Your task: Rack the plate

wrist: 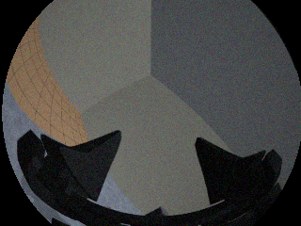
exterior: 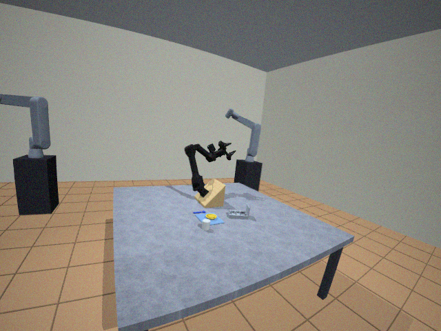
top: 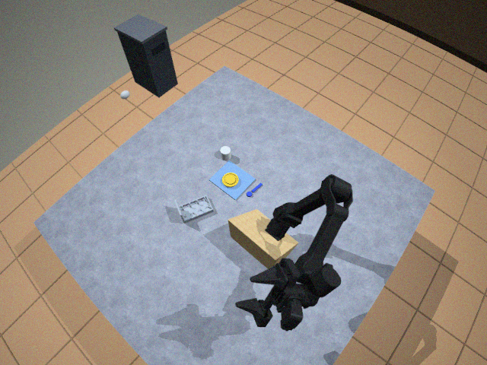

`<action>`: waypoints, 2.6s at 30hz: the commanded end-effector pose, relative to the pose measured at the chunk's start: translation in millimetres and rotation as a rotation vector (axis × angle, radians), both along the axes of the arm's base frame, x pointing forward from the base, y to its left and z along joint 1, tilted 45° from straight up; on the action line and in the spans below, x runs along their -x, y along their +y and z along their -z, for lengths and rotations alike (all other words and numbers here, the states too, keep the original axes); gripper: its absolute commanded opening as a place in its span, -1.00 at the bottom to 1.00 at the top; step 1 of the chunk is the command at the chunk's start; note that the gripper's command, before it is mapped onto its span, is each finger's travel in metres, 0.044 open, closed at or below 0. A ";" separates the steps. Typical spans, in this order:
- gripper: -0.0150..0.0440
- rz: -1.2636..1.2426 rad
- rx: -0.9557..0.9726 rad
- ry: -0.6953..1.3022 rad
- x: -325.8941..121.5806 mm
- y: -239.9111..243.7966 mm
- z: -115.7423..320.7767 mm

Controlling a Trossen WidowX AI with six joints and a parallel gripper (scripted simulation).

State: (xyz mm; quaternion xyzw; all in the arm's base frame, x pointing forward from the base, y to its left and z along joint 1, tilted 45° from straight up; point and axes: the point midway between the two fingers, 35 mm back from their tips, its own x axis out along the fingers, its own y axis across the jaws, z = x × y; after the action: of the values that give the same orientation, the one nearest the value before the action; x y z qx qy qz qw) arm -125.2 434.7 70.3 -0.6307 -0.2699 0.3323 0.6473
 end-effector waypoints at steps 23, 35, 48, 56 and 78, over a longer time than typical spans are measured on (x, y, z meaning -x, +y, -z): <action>0.86 0.352 0.069 0.146 -176.3 27.8 0.9; 0.86 0.583 0.093 0.268 -274.6 1.4 -0.9; 0.86 0.893 0.115 0.415 -367.5 -64.4 -5.1; 0.86 1.106 0.111 0.508 -410.3 -120.7 -12.3; 0.86 1.772 0.038 0.732 -451.5 -304.2 -55.7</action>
State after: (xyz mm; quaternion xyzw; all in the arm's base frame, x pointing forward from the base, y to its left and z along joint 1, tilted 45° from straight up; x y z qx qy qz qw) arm 326.9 157.8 115.4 -0.5034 0.4958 -0.0633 0.7048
